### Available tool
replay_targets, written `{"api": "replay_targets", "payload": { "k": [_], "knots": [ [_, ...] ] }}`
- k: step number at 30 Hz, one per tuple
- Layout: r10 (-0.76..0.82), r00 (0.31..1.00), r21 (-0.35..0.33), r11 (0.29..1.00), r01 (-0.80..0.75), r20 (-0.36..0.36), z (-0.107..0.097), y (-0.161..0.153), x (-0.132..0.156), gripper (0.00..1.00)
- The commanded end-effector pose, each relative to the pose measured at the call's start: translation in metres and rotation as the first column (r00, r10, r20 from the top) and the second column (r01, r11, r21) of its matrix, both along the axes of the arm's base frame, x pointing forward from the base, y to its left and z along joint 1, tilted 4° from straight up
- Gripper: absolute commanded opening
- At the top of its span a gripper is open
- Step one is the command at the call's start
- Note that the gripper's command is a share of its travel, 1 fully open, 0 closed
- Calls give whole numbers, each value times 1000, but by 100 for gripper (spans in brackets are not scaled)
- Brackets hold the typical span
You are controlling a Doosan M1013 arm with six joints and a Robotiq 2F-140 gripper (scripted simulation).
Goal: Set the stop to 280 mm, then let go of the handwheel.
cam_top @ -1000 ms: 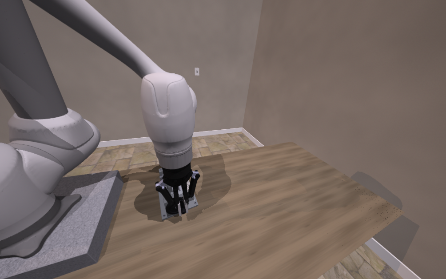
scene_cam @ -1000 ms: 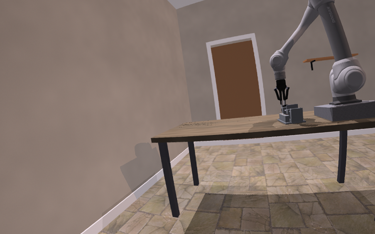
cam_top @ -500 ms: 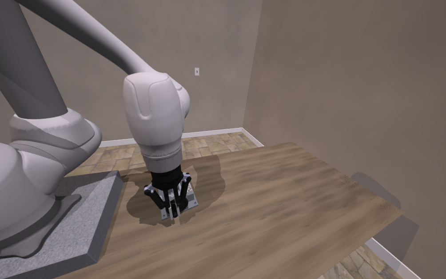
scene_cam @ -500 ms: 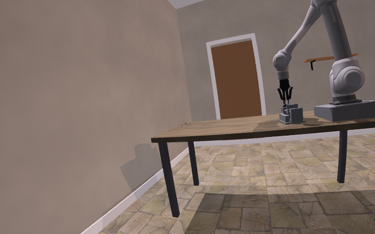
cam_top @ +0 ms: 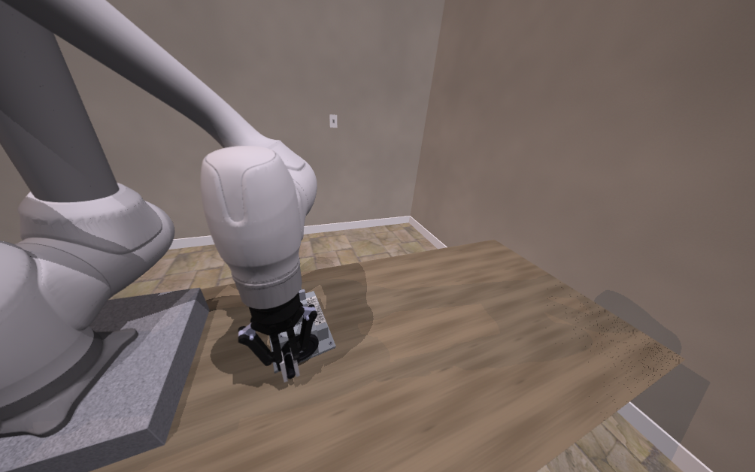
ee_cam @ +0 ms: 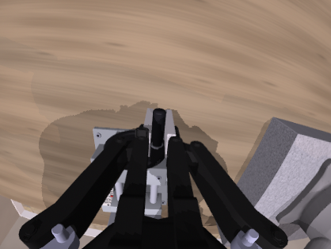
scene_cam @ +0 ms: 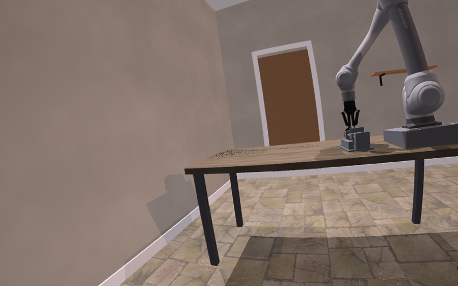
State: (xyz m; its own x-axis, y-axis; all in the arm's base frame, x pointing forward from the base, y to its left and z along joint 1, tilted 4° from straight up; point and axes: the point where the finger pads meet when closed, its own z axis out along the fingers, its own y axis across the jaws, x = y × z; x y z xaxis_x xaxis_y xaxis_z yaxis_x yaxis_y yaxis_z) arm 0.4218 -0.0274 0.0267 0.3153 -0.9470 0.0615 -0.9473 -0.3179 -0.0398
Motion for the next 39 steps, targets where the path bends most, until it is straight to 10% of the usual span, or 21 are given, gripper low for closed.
{"api": "replay_targets", "payload": {
  "k": [1,39],
  "knots": [
    [0,1000,0,1000,0,1,-5,0,1,4],
    [0,1000,0,1000,0,1,-22,11,38,4]
  ]
}}
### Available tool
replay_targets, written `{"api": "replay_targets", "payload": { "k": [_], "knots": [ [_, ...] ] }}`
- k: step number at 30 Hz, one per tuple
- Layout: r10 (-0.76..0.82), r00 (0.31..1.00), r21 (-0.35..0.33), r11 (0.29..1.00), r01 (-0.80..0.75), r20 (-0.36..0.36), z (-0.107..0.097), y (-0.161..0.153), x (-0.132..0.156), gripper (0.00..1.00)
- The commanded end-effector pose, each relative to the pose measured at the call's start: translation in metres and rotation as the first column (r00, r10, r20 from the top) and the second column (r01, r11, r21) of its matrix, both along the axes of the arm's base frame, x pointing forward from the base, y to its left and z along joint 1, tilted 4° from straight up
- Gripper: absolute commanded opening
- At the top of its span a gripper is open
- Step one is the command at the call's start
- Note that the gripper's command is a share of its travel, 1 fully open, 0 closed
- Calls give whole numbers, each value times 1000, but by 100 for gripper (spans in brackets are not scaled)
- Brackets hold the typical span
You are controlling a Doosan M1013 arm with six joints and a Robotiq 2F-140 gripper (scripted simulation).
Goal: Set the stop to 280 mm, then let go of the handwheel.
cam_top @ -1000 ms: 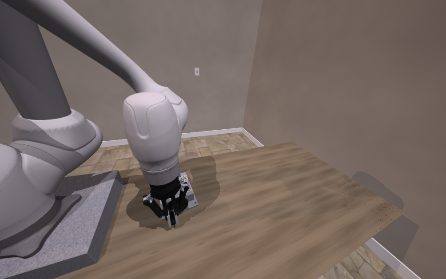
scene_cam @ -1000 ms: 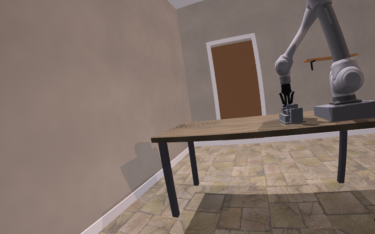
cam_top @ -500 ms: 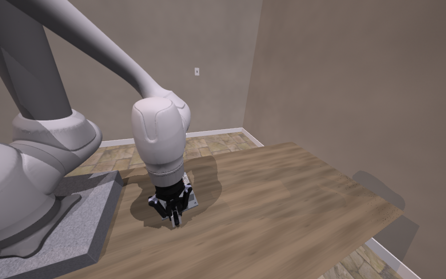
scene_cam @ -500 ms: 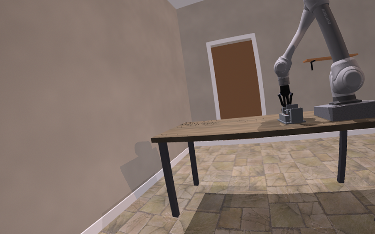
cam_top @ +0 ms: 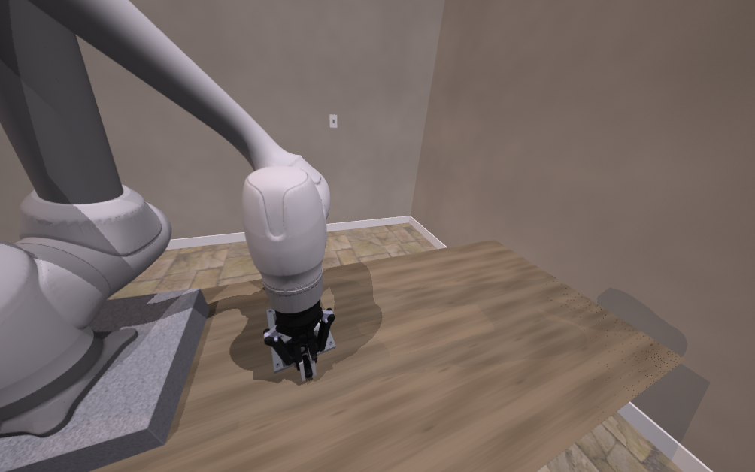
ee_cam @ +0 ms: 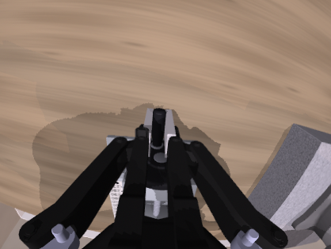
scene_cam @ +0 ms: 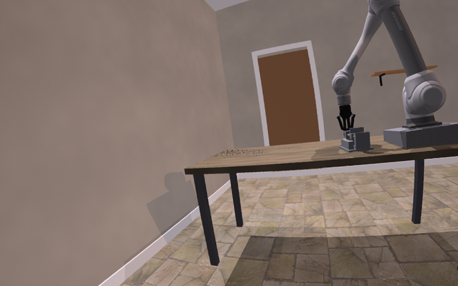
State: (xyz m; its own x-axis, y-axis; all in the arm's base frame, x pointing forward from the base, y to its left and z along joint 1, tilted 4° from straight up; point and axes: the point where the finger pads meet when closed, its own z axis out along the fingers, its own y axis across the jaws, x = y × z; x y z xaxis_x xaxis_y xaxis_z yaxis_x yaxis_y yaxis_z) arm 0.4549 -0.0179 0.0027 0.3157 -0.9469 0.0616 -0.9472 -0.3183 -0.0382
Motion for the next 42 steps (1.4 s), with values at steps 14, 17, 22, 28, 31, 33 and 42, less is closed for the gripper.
{"api": "replay_targets", "payload": {
  "k": [14,17,22,28,31,33,42],
  "knots": [
    [-1,1000,1,1000,1,2,16,7,18,4],
    [-1,1000,1,1000,1,2,19,8,19,4],
    [-1,1000,1,1000,1,2,25,8,20,4],
    [-1,1000,1,1000,1,2,28,8,20,4],
    [-1,1000,1,1000,1,2,31,9,20,4],
    [-1,1000,1,1000,1,2,32,9,19,4],
    [-1,1000,1,1000,1,2,36,8,19,4]
  ]
}}
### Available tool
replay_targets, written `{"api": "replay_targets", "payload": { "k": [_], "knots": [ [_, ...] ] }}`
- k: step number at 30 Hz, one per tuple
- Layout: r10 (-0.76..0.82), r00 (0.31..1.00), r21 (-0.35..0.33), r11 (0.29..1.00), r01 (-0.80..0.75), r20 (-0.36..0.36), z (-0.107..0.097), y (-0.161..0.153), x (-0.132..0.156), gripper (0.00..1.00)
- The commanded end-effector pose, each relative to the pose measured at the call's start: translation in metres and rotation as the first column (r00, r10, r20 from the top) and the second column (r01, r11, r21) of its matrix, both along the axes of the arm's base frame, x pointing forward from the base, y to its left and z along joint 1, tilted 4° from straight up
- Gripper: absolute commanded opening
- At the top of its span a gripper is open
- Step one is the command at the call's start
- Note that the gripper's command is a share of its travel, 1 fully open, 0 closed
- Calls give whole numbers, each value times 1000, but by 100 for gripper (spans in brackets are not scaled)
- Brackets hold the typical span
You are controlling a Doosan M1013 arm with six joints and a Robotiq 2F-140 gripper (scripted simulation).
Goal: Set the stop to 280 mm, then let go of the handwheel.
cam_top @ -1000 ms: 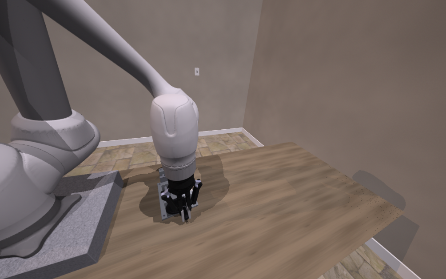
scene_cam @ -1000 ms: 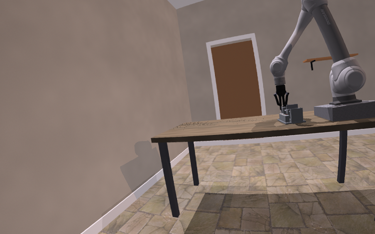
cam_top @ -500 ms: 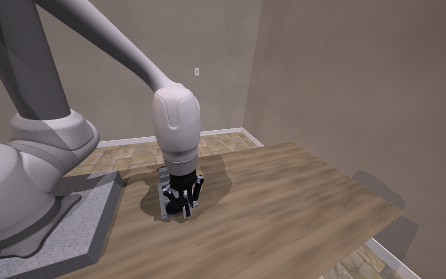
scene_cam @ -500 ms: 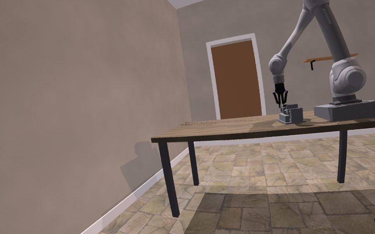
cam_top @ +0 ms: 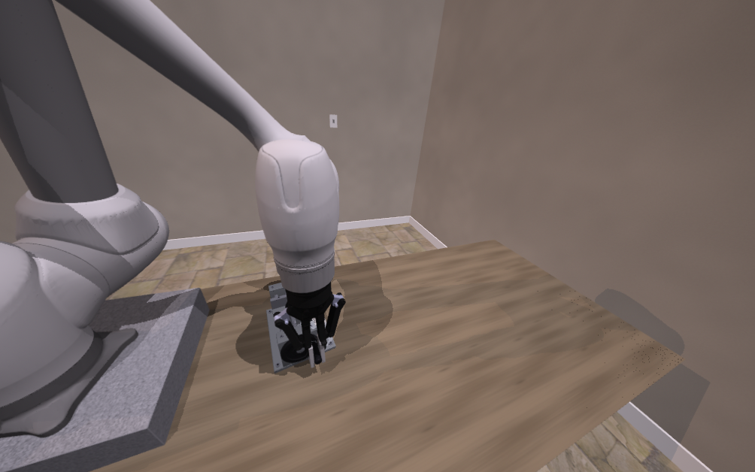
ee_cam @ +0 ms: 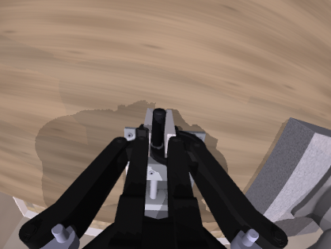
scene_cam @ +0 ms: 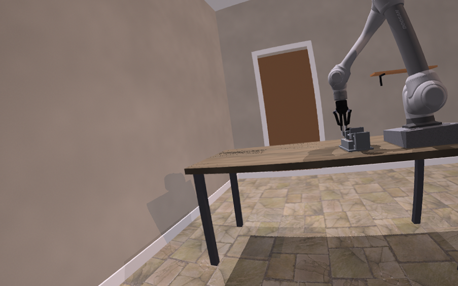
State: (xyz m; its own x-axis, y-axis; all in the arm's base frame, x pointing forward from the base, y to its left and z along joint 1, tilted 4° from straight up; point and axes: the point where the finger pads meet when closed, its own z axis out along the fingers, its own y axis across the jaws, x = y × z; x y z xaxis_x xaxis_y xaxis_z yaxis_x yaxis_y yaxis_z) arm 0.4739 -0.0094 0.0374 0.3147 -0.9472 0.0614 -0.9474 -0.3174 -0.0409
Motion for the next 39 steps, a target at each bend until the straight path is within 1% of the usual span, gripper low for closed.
{"api": "replay_targets", "payload": {
  "k": [1,39],
  "knots": [
    [0,1000,0,1000,0,0,1,0,-1,4],
    [0,1000,0,1000,0,0,8,-1,-4,4]
  ]
}}
